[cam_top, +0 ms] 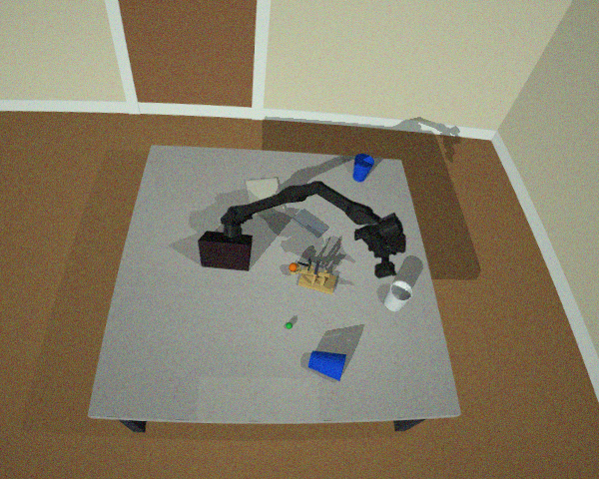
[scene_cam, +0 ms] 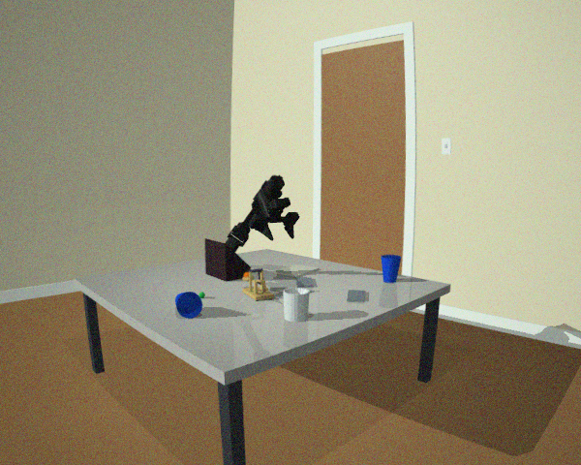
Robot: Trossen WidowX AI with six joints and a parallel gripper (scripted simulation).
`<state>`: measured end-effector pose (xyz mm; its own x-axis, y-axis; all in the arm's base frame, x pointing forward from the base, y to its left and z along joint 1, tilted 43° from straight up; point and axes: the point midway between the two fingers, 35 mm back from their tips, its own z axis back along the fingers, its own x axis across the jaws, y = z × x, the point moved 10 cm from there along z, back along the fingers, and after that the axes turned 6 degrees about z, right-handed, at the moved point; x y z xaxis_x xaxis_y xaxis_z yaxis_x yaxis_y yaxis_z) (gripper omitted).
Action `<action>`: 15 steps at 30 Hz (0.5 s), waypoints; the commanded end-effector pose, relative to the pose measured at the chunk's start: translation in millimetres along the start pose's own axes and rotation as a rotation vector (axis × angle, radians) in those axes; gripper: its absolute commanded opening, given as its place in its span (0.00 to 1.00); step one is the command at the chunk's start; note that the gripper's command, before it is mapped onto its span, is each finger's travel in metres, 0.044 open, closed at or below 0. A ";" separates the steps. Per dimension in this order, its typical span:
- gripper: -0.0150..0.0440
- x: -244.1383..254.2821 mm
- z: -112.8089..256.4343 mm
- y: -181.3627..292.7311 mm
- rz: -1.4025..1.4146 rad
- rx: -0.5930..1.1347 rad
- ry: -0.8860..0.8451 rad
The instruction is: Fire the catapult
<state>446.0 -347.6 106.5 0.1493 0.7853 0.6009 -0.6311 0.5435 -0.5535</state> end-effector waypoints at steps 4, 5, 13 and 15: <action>0.69 0.3 -0.8 0.0 -0.003 0.000 -0.005; 0.64 0.3 -0.8 0.0 -0.003 0.000 -0.005; 0.29 0.3 -0.8 0.0 -0.003 0.000 -0.005; 0.25 0.3 -0.8 0.0 -0.003 0.000 -0.005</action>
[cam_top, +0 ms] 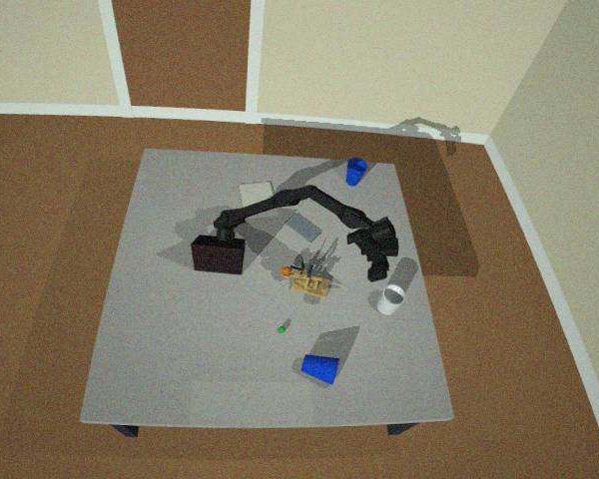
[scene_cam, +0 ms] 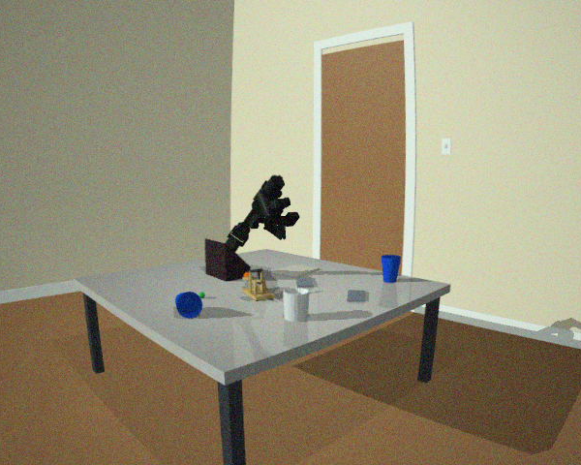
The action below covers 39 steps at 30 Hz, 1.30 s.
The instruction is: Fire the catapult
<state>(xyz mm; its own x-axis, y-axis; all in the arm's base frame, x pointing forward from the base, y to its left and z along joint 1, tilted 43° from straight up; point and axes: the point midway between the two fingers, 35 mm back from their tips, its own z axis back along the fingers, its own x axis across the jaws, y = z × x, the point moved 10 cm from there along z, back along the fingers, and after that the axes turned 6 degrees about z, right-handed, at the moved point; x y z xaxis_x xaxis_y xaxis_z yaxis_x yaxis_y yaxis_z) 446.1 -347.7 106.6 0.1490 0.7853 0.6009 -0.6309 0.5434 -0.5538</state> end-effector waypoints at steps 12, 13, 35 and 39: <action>0.25 6.1 -2.6 2.7 0.026 0.017 0.008; 0.25 9.9 -3.8 4.5 0.046 0.029 0.016; 0.25 96.0 -14.2 62.4 0.523 0.354 0.127; 0.25 110.6 -12.8 76.3 0.616 0.423 0.132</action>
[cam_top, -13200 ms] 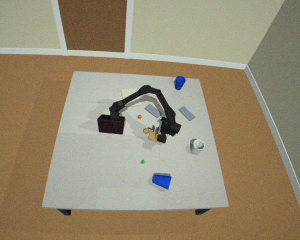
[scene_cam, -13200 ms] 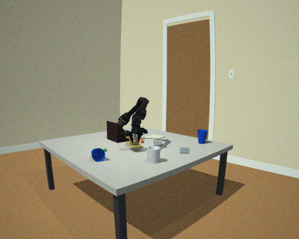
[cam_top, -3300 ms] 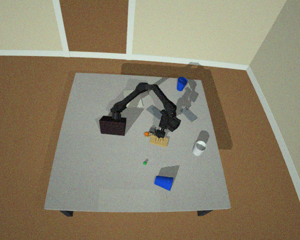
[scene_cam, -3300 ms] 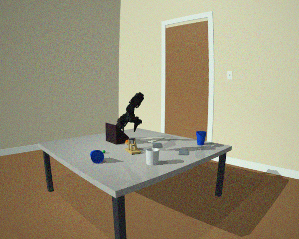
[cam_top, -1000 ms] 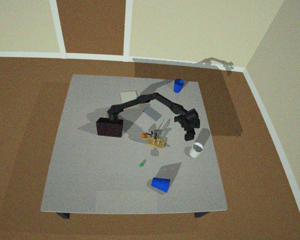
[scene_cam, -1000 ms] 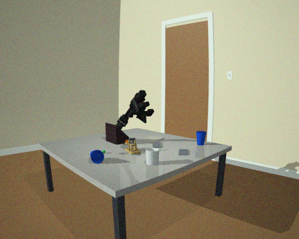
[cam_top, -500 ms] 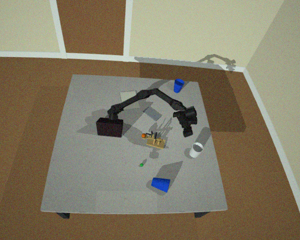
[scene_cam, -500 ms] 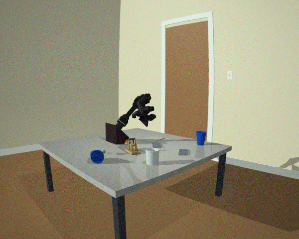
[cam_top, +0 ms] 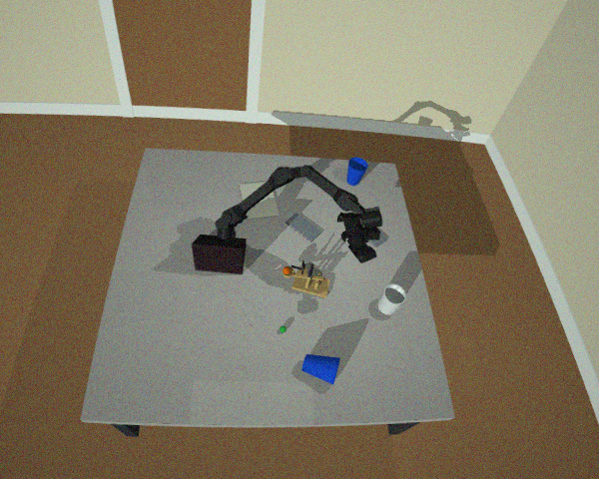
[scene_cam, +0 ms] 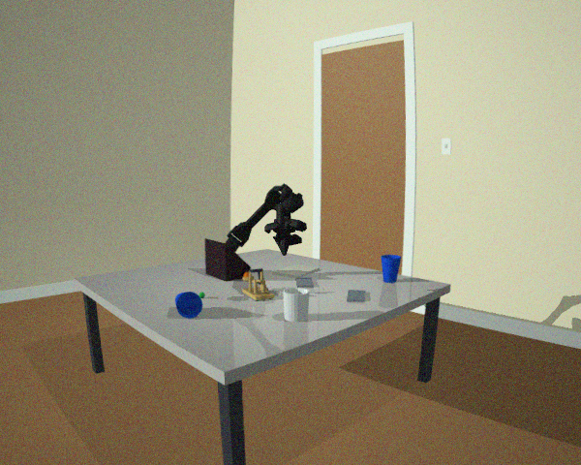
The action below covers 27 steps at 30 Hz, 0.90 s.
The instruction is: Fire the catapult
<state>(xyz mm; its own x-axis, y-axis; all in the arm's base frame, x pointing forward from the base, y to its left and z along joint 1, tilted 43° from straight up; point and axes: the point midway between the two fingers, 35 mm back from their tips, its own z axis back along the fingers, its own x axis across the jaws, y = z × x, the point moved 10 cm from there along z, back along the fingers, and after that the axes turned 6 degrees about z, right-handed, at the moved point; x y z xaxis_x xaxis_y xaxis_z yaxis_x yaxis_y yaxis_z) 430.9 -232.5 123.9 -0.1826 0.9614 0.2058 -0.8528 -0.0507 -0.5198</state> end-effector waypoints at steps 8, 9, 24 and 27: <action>0.25 57.6 1.2 17.9 0.281 0.193 -0.008; 0.25 62.6 1.7 19.9 0.307 0.210 -0.010; 0.25 131.5 13.0 58.8 0.708 0.461 -0.083; 0.25 143.5 15.7 68.1 0.791 0.511 -0.106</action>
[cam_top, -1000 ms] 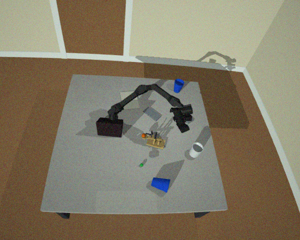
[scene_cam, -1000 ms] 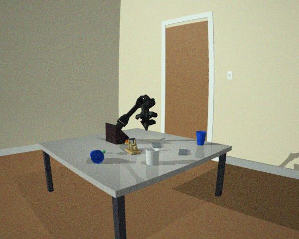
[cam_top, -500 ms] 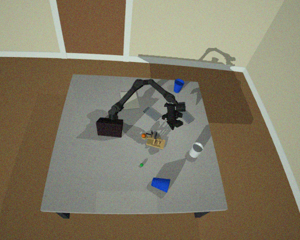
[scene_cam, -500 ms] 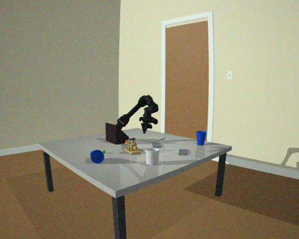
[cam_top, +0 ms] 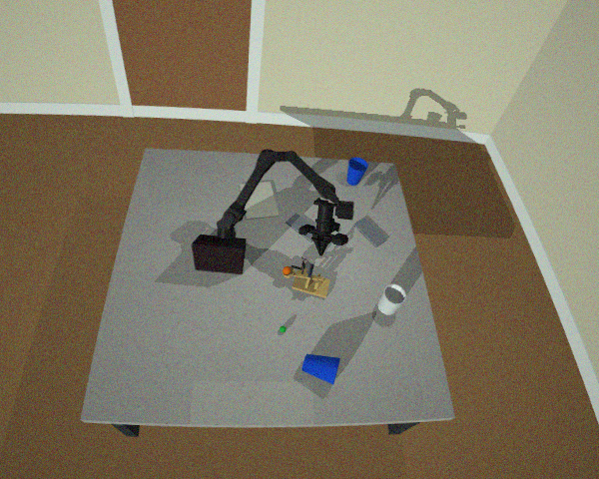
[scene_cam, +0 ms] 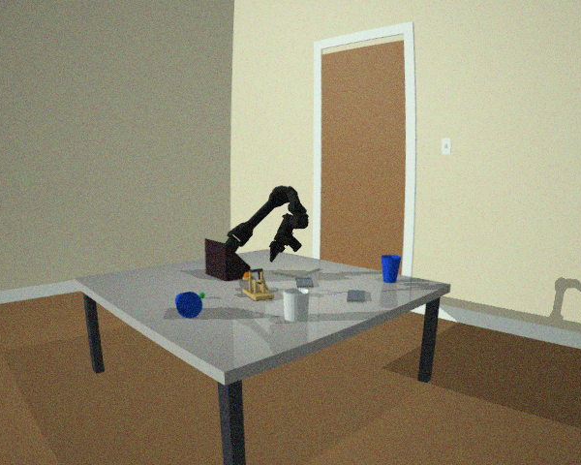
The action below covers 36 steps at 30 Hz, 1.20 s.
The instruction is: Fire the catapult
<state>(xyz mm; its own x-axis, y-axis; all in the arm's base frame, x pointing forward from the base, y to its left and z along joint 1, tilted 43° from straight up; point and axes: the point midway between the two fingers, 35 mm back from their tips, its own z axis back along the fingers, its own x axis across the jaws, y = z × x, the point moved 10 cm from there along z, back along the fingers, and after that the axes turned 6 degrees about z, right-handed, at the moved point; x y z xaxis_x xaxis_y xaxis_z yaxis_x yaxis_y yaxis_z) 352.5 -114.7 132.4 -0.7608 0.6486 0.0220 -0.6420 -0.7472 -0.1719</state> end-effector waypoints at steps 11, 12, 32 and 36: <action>0.25 75.0 -3.7 4.4 0.421 0.216 -0.123; 0.25 79.2 -3.9 5.2 0.446 0.228 -0.131; 0.25 86.5 -19.8 -3.7 0.466 0.236 -0.138; 0.25 88.1 -25.4 -6.9 0.466 0.235 -0.137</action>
<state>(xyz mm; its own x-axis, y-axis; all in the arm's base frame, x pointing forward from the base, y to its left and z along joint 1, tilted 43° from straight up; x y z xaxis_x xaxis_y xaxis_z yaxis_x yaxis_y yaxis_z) 292.1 -53.1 117.1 -0.9667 0.2261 0.1198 -0.2240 -0.9741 0.0315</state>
